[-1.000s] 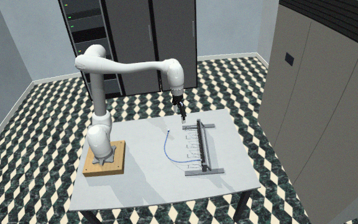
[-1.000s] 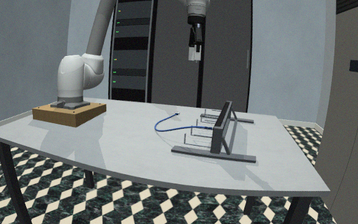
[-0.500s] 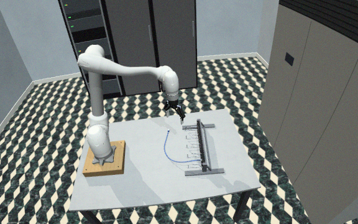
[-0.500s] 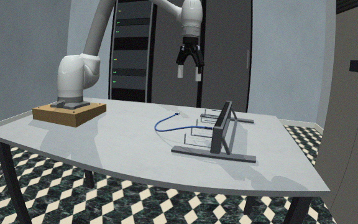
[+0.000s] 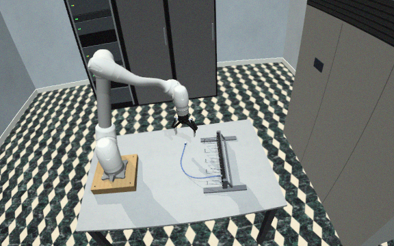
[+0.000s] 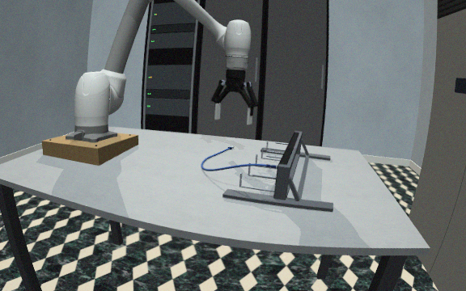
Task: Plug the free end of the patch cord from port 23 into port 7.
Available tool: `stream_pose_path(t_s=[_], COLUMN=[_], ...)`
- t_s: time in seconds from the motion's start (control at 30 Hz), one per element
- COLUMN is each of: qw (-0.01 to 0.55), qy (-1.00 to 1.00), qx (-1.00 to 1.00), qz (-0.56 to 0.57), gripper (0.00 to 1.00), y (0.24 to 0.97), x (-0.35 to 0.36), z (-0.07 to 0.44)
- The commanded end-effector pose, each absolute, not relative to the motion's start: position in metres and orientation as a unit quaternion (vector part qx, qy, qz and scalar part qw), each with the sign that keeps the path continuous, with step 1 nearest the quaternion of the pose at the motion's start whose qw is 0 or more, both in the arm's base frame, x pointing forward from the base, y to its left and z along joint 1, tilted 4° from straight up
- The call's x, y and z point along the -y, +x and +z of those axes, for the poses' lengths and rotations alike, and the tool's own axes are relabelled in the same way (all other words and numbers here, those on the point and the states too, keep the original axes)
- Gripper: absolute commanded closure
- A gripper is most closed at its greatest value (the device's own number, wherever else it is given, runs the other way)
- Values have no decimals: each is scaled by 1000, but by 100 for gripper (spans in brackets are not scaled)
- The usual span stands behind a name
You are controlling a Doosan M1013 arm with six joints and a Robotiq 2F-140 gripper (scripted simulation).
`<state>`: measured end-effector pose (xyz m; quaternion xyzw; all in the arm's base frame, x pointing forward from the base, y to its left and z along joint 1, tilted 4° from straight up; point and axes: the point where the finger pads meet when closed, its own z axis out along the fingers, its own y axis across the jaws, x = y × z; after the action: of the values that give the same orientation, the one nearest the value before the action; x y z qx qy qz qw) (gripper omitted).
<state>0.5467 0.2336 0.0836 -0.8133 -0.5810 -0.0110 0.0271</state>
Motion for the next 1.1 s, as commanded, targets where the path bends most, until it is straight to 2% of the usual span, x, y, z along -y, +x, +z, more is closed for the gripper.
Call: stream_pose_path(t_s=[0.0, 0.2, 0.23, 1.07], qw=[30, 30, 30, 30], qy=[-794, -791, -791, -791], qx=[608, 610, 610, 610], qz=[-14, -15, -15, -15], gripper=[0, 0, 100, 100], y=[537, 536, 536, 536], x=[-244, -245, -245, -245], z=[72, 71, 71, 71])
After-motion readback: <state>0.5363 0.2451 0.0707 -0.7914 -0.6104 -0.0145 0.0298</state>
